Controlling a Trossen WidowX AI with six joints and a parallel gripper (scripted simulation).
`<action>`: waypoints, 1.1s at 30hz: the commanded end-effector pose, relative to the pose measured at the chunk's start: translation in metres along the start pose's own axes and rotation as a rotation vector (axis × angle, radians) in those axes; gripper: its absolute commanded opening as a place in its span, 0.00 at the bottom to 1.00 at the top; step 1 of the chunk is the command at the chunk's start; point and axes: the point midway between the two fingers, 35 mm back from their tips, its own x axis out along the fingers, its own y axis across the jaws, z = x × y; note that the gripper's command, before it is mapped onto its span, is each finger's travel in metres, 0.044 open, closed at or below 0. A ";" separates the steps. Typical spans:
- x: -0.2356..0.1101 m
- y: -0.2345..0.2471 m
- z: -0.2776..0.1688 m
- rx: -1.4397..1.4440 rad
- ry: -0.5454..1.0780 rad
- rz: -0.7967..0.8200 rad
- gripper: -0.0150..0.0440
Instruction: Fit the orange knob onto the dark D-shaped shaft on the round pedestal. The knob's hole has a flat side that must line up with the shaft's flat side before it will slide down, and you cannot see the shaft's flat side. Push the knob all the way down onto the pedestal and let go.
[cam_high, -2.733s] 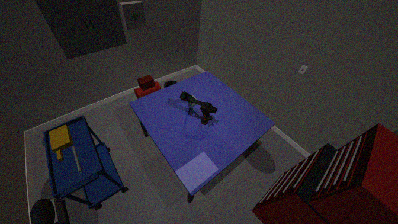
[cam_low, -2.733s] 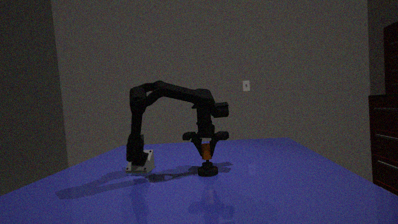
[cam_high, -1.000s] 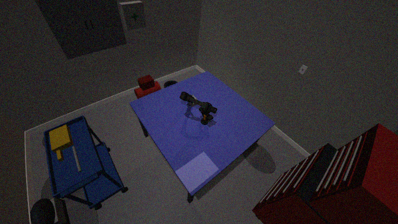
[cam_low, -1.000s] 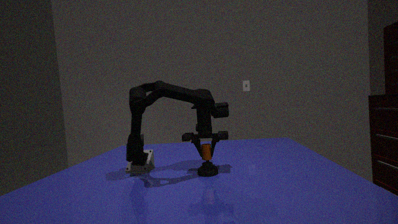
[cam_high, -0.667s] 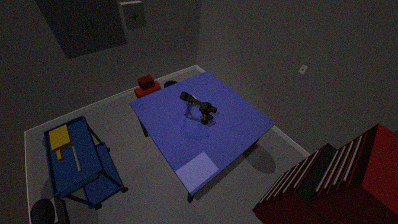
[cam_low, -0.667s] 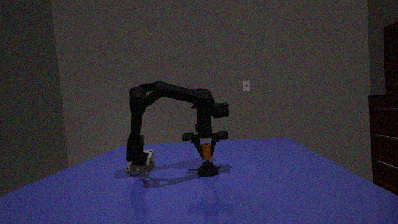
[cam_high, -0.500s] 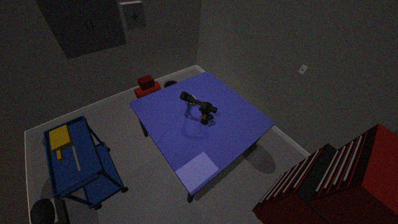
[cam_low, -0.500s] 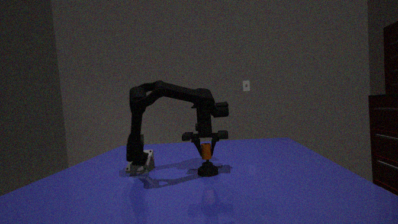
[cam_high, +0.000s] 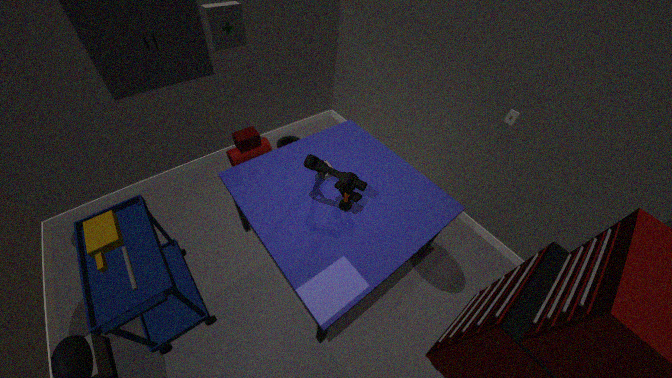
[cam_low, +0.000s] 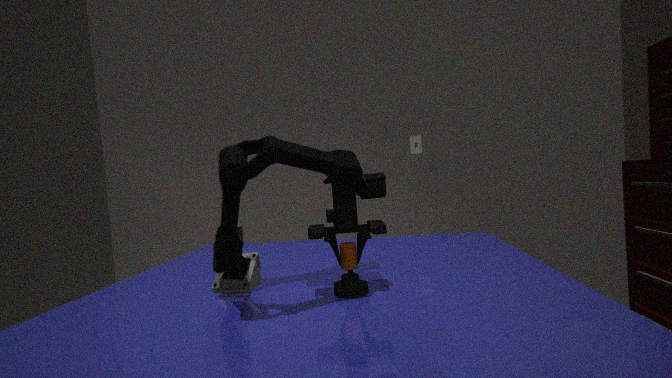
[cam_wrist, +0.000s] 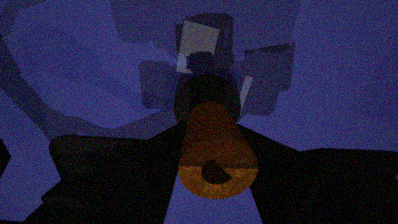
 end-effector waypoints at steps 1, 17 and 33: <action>-0.001 0.000 -0.001 -0.006 -0.002 -0.003 0.25; -0.002 0.000 0.000 -0.006 -0.002 -0.003 0.25; -0.001 -0.001 0.000 -0.215 -0.002 -0.003 0.25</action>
